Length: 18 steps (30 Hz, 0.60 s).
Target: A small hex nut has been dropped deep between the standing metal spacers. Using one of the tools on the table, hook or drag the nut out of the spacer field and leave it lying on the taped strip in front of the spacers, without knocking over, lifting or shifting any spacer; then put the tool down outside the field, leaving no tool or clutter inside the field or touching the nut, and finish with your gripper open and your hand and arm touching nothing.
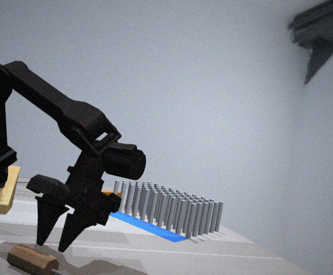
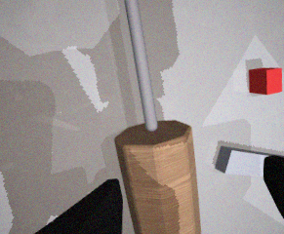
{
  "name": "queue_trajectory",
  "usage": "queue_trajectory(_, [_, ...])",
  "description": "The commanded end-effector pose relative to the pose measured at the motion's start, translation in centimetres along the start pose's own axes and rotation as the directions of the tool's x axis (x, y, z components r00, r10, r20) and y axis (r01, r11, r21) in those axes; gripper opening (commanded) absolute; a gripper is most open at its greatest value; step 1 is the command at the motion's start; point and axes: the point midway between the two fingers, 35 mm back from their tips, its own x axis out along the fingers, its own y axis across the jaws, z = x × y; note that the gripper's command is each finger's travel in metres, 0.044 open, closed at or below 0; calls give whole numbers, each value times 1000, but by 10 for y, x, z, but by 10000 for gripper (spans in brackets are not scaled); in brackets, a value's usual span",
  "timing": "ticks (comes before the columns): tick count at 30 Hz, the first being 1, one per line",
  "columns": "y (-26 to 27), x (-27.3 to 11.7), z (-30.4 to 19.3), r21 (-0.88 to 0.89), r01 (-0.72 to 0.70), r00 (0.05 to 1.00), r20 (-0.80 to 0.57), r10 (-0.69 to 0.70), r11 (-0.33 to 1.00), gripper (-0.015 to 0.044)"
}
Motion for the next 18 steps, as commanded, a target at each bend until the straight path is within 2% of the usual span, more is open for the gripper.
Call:
queue_trajectory(1, [5, 8, -2, -10, -3, 1000, -4, 3, 1000, 280])
queue_trajectory(18, [13, 32, -3, -12, 2, 1000, 1, -2, 1000, 280])
